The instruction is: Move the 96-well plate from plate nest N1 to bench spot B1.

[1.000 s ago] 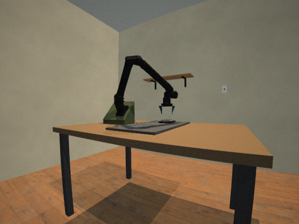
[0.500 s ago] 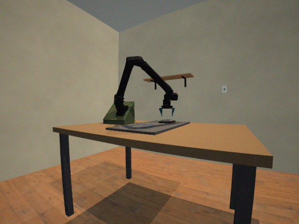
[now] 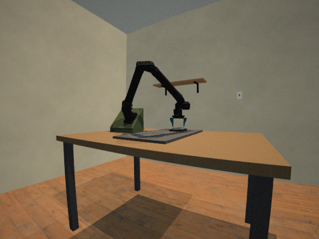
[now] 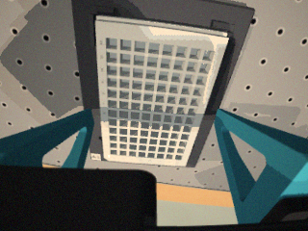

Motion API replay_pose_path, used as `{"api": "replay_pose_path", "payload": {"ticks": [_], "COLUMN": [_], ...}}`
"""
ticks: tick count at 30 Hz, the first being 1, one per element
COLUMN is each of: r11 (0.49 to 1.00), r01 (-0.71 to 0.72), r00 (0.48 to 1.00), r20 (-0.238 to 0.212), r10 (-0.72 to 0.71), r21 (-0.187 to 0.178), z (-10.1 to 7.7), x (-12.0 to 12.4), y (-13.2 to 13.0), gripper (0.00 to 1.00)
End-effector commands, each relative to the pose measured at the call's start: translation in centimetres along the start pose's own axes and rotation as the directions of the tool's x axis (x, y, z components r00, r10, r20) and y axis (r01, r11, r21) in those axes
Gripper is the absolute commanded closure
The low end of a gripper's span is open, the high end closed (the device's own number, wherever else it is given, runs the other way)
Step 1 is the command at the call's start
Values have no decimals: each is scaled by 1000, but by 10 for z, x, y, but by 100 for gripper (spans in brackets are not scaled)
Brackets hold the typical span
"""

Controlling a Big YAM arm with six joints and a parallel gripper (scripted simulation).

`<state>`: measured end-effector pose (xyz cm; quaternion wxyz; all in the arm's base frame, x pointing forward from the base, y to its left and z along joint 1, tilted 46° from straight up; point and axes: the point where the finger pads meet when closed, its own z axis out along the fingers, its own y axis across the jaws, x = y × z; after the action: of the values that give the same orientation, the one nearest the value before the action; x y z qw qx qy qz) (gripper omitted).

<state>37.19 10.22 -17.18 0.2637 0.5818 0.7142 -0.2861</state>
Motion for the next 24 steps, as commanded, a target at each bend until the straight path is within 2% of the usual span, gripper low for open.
{"api": "replay_pose_path", "payload": {"ticks": [1,2,5,8,10,12,15,24], "r11": [999,999,999,999,998,998,996,997], "r01": [-32,-33,-48,-46,-58,-69,-79,-72], "r00": [999,999,999,999,998,998,997,997], "r20": [-6,-9,-9,-2,-6,-9,-20,-18], "r10": [32,33,48,46,57,69,78,71], "r21": [-11,-21,-15,-4,-10,-15,-43,-41], "z": [4,1,10,18,20,20,8,9], "x": [1,0,1,0,1,-1,0,2], "y": [7,6,10,2,7,8,17,16], "gripper": [0,0,0,0,0,0,0,0]}}
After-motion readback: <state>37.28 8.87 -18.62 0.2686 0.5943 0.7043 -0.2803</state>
